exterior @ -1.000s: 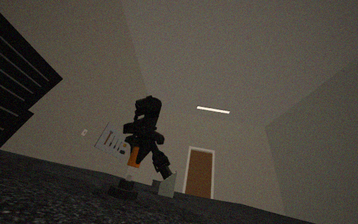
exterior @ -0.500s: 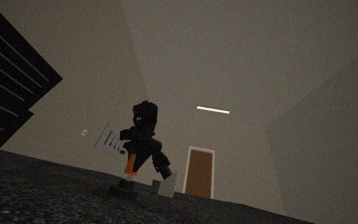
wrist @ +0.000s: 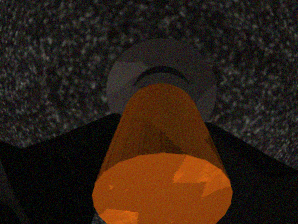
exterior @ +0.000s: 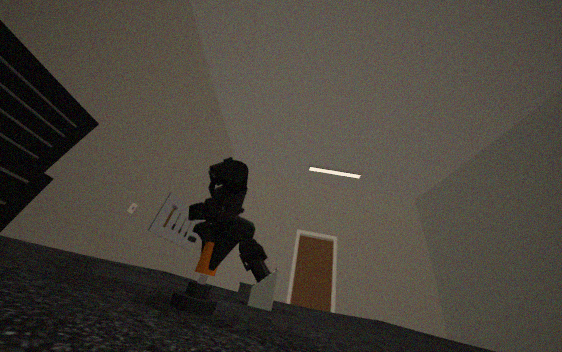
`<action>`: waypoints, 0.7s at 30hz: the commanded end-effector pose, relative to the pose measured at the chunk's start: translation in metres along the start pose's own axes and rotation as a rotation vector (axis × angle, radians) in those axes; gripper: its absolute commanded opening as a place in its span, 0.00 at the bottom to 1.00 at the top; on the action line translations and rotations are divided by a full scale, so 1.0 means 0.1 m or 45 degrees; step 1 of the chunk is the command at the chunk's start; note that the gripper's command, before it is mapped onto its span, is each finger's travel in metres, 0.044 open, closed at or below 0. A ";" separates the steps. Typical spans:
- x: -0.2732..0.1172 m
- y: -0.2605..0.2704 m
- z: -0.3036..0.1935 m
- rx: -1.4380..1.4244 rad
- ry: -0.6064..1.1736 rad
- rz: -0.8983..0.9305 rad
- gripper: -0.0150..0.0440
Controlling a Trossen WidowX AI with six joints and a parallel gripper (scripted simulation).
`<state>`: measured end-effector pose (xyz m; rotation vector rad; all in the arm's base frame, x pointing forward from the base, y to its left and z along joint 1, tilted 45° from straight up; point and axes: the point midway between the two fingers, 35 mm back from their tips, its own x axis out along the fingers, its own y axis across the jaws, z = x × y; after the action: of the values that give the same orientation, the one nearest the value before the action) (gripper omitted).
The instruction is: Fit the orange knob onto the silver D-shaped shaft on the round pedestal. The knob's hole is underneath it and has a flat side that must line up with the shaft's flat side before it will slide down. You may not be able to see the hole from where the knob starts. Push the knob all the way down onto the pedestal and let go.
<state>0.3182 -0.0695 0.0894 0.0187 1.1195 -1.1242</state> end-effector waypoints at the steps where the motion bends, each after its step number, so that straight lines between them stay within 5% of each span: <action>1: 0.01 -0.01 0.00 0.000 -0.007 -0.003 0.25; 21: 0.15 -0.01 0.00 0.004 -0.007 -0.003 0.25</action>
<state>0.3169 -0.0781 0.0814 0.0248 1.1145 -1.1281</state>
